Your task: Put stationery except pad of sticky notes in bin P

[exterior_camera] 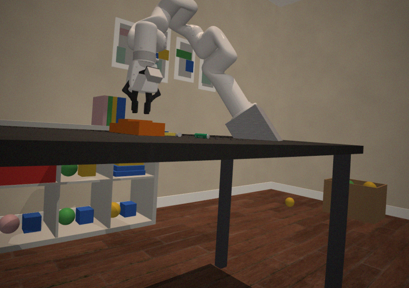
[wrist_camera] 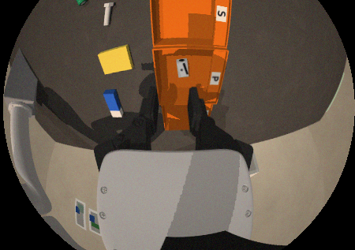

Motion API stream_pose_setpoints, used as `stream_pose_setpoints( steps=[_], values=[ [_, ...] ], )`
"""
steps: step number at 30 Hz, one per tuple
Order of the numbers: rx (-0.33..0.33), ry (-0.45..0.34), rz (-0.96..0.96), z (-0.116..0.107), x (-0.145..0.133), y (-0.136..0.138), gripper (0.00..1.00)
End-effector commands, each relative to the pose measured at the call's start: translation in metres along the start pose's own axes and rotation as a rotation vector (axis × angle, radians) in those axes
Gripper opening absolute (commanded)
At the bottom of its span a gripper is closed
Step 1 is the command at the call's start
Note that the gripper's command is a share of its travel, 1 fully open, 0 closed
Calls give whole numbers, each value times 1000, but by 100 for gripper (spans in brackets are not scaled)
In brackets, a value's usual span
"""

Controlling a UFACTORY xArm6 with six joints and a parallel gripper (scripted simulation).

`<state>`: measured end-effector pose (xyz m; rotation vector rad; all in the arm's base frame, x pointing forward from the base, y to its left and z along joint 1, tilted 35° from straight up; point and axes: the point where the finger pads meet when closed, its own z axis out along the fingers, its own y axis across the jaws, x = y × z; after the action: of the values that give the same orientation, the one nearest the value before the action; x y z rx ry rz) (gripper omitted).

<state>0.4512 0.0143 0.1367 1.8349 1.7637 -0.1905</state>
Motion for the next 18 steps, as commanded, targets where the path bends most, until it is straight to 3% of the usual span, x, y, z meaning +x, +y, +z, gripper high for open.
stream_pose_setpoints(
  steps=[1,3,16,18],
  values=[
    [-6,2,21,-3,-18,-29,38],
    [-6,2,21,-3,-18,-29,38],
    [-5,1,21,-7,-74,-122,38],
    [-5,1,21,-7,-78,-126,38]
  ],
)
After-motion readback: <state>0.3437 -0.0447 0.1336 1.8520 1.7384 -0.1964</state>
